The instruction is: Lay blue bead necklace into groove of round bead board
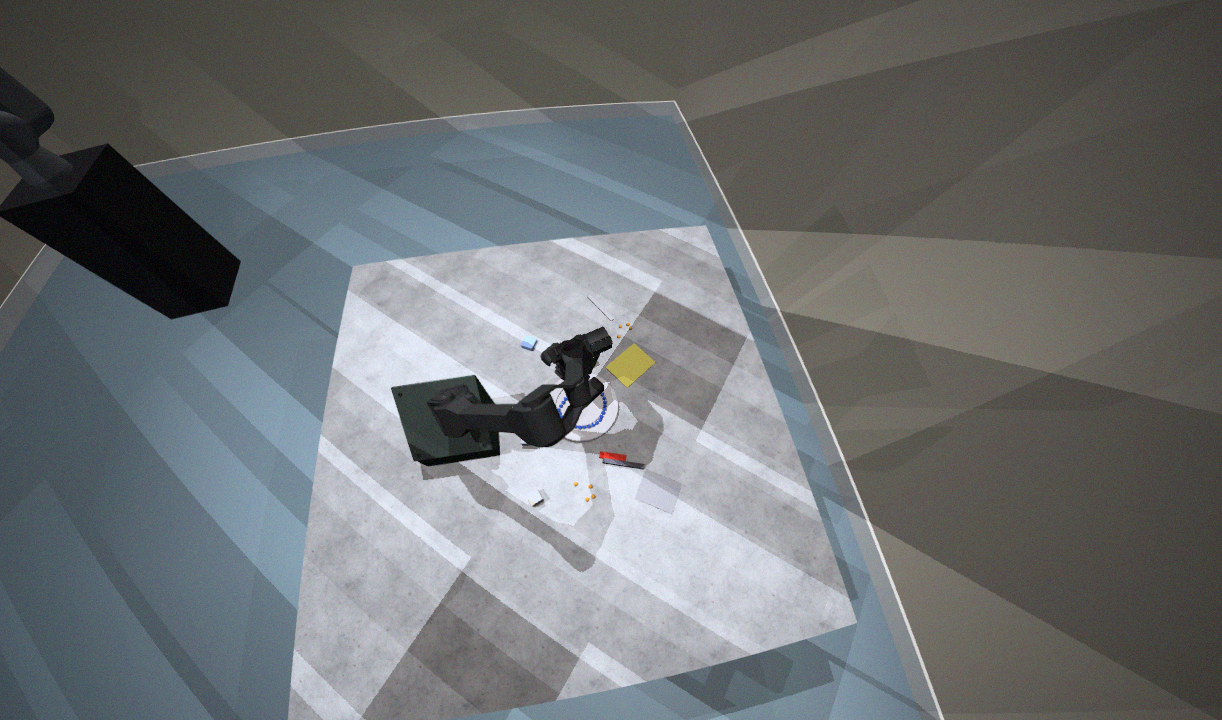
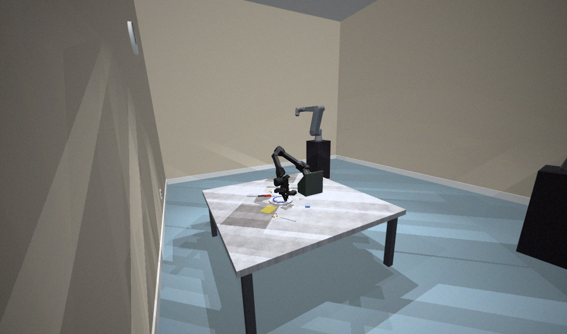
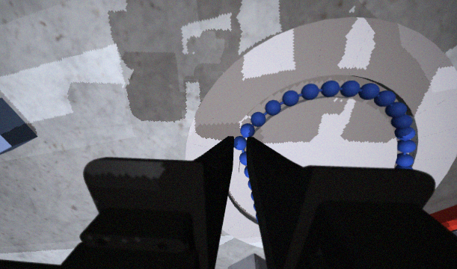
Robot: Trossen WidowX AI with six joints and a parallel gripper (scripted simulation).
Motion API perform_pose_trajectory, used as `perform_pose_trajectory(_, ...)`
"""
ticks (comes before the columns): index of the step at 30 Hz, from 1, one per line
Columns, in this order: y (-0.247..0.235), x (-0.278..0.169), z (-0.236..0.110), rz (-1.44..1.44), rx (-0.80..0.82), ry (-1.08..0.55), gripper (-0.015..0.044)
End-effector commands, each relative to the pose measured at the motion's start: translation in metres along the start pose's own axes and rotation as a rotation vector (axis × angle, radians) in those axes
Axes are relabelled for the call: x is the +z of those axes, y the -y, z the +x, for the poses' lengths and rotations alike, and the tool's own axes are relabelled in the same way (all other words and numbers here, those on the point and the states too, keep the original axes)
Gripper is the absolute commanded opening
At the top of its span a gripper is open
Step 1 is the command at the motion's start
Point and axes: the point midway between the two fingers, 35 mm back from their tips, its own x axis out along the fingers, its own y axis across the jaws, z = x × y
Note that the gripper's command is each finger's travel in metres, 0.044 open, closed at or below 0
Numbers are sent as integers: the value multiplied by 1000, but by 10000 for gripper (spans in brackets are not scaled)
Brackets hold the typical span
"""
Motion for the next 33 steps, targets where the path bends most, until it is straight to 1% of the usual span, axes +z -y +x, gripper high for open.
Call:
perform_pose_trajectory(1, 0, 0, 0, 1, 0, 1, 105)
perform_pose_trajectory(10, 0, 0, -1, 0, -1, 1, 341)
perform_pose_trajectory(13, -1, 0, -6, -5, -3, -4, 420)
perform_pose_trajectory(14, -1, -1, -2, -5, 0, -5, 440)
perform_pose_trajectory(18, -1, -1, -7, -7, -4, -5, 440)
perform_pose_trajectory(32, -1, -1, -7, -7, -4, -5, 440)
perform_pose_trajectory(33, 0, -2, -8, -11, -4, -5, 414)
